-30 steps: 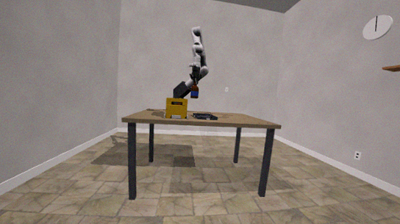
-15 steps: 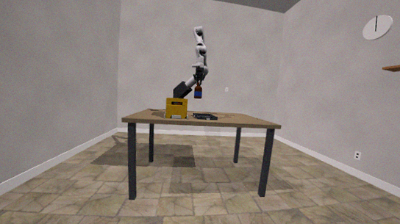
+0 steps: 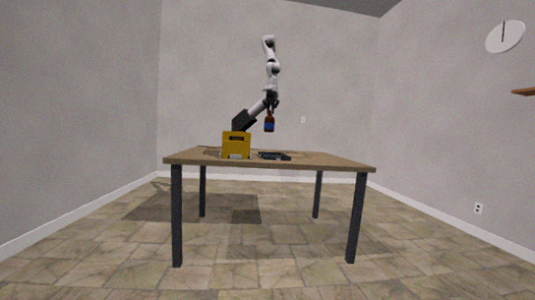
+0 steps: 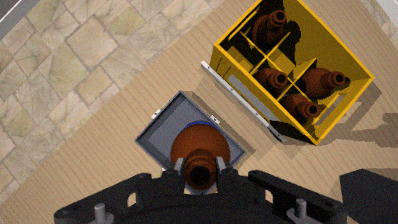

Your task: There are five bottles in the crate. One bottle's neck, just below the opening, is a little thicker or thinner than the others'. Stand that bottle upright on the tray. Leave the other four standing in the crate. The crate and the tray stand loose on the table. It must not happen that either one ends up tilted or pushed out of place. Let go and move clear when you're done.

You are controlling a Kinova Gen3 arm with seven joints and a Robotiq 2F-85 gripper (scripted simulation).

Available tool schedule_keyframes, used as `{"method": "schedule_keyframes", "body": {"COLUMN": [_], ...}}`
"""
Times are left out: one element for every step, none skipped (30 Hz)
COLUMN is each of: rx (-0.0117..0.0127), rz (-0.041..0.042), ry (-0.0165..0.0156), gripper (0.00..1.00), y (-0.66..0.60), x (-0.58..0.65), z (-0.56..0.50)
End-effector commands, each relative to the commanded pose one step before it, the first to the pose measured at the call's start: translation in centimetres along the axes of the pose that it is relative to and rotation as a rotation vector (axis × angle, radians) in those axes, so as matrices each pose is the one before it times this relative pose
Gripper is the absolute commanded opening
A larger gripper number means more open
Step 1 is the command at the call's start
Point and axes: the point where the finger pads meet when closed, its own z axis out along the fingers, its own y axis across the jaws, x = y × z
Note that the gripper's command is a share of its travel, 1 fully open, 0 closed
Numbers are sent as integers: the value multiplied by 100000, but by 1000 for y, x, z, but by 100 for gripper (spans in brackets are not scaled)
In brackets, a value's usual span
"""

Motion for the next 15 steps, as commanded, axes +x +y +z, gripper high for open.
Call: {"method": "schedule_keyframes", "body": {"rx": [516, -127, -86, 34, 67, 15, -18, -14, 2, 12, 7, -1, 0, 0, -359], "rz": [788, -1, 0, -1, -1, 0, -2, -11, -10, -9, -8, -7, 0, 0, -85], "ry": [806, -90, -59, 23, 45, 10, -14, -19, -9, -1, -3, -7, 0, 0, -315], "gripper": [0, 0, 0, 0, 0, 0, 0, 0, 0, 0, 0, 0, 0, 0, 0], "y": [-495, -64, -74, -108, -116, -97, -84, -86, -88, -88, -83, -79, 0, 0, 13], "x": [-502, -209, -197, -165, -154, -161, -161, -160, -152, -144, -142, -139, 0, 0, -231], "z": [-107, -1, 0, 0, 0, 0, 0, 4, 4, 2, 3, 2, 0, 0, 27]}}
